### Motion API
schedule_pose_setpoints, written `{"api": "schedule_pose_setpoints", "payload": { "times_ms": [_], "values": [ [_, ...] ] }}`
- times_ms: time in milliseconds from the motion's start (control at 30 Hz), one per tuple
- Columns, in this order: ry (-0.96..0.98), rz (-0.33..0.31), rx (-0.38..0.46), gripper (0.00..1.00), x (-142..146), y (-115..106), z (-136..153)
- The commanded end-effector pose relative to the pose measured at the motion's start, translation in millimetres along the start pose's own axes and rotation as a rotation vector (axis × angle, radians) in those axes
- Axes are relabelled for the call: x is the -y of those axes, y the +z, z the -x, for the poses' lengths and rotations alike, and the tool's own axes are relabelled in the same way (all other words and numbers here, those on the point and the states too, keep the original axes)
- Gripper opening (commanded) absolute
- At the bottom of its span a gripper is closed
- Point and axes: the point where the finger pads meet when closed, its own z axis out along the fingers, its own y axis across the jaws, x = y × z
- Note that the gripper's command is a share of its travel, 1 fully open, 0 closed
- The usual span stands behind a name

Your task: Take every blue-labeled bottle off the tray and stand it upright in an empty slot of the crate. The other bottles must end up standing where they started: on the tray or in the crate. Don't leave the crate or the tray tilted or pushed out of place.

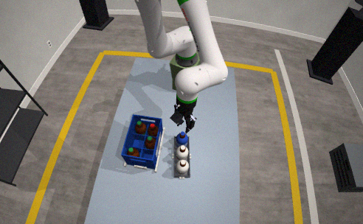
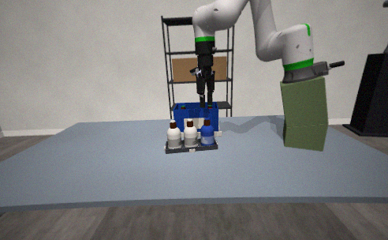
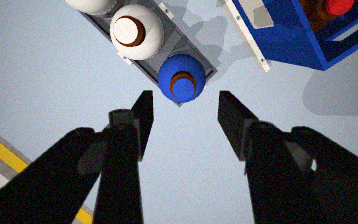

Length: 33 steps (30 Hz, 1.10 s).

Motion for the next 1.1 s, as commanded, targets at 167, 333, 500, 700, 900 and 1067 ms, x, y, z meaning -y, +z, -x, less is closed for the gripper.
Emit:
{"api": "schedule_pose_setpoints", "payload": {
  "times_ms": [167,333,500,700,900,1067],
  "values": [
    [0.000,-0.001,-0.001,0.44,1,1,-1],
    [0.000,-0.001,-0.001,0.44,1,4,-1],
    [0.000,-0.001,-0.001,0.44,1,6,-1],
    [0.000,-0.001,-0.001,0.44,1,14,-1],
    [0.000,-0.001,-0.001,0.44,1,22,-1],
    [0.000,-0.001,-0.001,0.44,1,26,-1]
  ]
}}
